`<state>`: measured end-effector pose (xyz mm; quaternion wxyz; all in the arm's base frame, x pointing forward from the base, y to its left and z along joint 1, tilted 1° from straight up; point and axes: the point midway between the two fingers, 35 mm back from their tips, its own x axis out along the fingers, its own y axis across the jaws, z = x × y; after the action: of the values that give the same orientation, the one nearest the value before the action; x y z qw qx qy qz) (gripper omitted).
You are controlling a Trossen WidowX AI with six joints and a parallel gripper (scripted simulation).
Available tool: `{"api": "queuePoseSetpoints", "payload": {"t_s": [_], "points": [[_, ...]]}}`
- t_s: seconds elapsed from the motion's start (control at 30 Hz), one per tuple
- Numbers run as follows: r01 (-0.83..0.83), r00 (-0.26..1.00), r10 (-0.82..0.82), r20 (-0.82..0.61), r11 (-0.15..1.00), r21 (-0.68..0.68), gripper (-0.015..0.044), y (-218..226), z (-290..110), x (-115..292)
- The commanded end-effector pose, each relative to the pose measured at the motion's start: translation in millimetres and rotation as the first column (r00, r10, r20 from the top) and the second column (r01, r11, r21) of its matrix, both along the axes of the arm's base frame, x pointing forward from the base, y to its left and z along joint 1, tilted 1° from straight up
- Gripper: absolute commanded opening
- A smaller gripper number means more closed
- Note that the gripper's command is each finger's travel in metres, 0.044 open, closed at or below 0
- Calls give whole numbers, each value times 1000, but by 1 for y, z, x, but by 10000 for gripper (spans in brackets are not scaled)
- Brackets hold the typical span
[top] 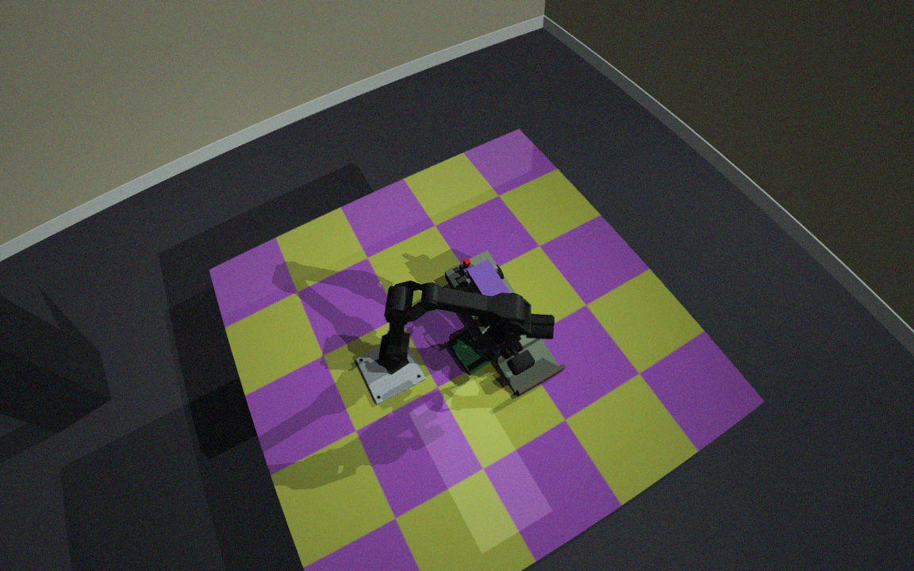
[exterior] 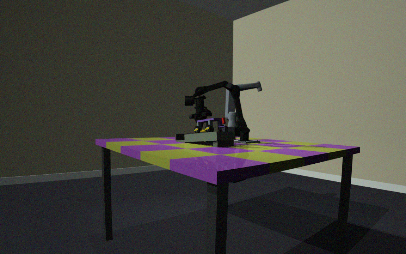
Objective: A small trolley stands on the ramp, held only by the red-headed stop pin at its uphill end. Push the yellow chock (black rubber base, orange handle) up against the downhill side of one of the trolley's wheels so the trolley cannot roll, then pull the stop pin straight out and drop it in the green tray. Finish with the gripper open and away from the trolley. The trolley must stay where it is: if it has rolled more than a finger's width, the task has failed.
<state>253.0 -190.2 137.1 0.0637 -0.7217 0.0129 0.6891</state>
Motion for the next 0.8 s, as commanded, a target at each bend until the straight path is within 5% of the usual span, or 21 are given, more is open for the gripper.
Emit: {"api": "queuePoseSetpoints", "payload": {"t_s": [0.0,0.77], "points": [[4,1000,-4,0,1000,6,0,3,-10,0],[4,1000,-4,0,1000,8,0,19,-9,3]]}}
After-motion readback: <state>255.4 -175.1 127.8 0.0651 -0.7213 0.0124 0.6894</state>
